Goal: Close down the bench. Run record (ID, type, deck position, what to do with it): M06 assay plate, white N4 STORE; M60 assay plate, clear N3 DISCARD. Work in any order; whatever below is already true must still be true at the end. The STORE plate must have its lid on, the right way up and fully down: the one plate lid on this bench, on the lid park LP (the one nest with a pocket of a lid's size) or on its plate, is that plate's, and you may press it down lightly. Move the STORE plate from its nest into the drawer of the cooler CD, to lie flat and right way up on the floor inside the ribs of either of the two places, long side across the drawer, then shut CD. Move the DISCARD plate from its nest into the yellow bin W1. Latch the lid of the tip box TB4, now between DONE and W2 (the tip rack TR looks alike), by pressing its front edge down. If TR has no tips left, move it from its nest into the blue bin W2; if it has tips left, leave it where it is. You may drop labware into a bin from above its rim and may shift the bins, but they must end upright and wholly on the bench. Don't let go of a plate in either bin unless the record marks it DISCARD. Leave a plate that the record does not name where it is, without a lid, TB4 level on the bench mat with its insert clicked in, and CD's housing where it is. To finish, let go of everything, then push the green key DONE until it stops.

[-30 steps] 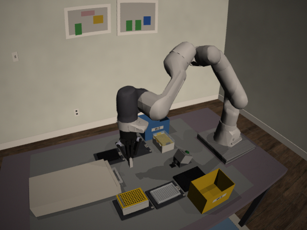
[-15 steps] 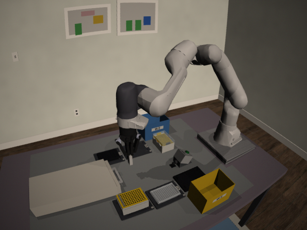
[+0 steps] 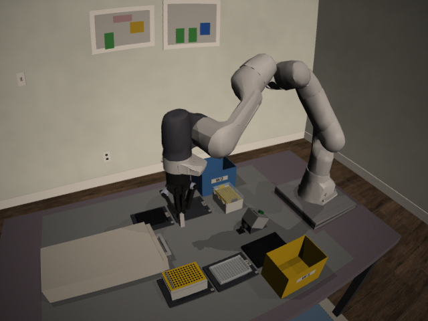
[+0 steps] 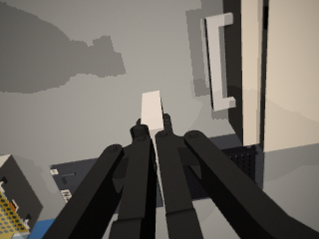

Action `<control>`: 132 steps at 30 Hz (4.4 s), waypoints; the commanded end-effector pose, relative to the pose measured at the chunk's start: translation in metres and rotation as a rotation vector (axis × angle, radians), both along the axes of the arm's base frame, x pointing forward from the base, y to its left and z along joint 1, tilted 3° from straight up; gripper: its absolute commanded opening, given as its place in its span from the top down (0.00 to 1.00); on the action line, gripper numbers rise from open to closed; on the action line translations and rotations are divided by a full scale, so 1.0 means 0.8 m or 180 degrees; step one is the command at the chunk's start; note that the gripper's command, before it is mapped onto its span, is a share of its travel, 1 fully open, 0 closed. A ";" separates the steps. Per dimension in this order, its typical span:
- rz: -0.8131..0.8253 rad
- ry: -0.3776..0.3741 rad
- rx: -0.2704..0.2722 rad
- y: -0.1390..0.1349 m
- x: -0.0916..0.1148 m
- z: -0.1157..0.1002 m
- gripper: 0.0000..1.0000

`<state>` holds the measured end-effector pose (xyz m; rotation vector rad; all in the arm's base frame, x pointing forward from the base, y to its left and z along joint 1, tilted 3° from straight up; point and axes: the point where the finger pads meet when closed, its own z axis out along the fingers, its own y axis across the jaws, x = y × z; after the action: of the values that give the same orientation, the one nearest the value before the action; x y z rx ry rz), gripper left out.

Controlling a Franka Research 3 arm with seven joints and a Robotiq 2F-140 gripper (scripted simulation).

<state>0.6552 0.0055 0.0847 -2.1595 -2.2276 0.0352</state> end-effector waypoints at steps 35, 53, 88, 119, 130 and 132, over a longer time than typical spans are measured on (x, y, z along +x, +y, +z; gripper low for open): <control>-0.2271 0.0034 -0.0102 0.096 -0.051 0.016 0.34; -0.3765 0.0050 -0.0175 0.167 -0.087 0.025 0.34; -0.4936 0.0062 -0.0221 0.243 -0.126 0.034 0.34; -0.4936 0.0062 -0.0221 0.243 -0.128 -0.006 0.34; -0.4936 0.0062 -0.0221 0.243 -0.129 -0.021 0.34; -0.4936 0.0062 -0.0221 0.243 -0.129 -0.024 0.34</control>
<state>0.5517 0.2003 0.0695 -3.1257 -0.0884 0.0776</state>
